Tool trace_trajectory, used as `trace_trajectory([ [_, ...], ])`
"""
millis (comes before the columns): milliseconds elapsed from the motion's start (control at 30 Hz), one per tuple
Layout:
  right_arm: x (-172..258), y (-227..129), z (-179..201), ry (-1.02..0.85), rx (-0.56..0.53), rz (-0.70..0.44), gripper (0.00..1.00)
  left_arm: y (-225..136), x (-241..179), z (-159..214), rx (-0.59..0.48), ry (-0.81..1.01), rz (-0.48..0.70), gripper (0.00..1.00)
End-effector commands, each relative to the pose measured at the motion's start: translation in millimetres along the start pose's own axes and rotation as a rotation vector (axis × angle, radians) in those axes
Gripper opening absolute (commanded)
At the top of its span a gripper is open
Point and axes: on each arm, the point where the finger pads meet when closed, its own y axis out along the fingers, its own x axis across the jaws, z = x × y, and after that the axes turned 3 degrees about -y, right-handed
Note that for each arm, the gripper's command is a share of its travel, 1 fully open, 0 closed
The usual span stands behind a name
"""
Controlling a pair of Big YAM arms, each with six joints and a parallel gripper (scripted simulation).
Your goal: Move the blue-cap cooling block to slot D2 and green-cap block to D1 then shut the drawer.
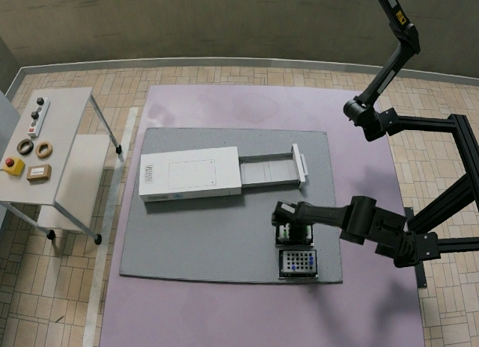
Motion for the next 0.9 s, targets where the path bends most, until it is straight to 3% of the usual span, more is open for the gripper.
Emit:
trace_trajectory([
  [0, -1, 1, -12, -0.001, -0.018, 0.000, 0.00, -12, -10, -31, -0.070, -0.014, 0.032, 0.00],
  [867, -1, 1, -12, -0.001, -0.018, 0.000, 0.00, -2, -8, -25, -0.051, -0.008, 0.021, 0.00],
])
